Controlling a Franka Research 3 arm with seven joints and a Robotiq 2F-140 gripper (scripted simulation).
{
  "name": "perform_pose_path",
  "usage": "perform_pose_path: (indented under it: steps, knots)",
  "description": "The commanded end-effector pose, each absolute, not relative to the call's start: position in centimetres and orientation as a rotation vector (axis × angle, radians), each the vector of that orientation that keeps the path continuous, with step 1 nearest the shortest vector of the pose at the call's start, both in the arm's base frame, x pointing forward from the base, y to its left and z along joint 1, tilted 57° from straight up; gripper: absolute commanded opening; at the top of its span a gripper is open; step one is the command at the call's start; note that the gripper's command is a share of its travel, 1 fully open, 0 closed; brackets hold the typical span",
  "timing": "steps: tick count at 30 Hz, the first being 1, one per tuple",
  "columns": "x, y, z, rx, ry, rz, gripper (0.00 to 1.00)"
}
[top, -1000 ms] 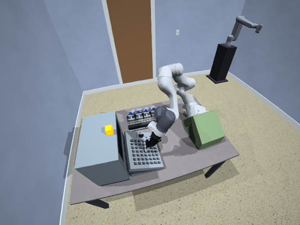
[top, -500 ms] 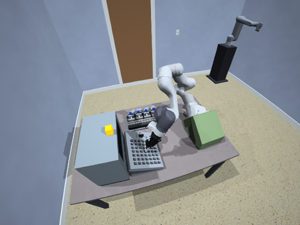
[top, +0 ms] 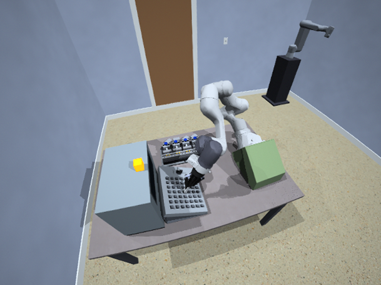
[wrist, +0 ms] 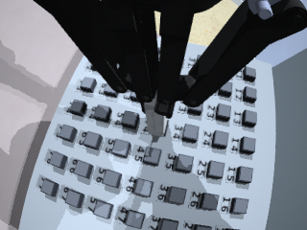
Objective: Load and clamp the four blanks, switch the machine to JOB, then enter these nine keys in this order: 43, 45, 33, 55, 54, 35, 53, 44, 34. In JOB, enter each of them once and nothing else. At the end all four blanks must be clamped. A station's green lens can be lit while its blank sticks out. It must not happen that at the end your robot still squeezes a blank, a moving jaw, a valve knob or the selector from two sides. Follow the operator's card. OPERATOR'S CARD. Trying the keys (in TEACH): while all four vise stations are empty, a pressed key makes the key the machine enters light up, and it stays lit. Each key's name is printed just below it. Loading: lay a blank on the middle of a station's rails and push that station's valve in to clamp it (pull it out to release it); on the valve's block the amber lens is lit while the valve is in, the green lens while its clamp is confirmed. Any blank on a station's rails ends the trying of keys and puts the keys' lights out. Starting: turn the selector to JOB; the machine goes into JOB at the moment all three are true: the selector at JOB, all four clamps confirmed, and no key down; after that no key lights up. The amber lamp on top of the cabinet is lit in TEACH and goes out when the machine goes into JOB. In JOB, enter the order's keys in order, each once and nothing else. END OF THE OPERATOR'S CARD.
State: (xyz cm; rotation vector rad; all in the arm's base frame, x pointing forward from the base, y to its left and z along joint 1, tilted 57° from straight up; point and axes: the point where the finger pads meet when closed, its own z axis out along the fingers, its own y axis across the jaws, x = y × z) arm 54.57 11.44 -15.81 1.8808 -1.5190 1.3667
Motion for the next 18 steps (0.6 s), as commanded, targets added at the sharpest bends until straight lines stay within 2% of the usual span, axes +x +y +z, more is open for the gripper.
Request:
perform_pose_path:
  steps: [1, 18]
  knots:
    - [54.81, 11.25, -15.95, 1.881, -1.523, 1.37, 0.0]
    - [55.1, 10.76, -16.25, 1.881, -1.523, 1.37, 0.0]
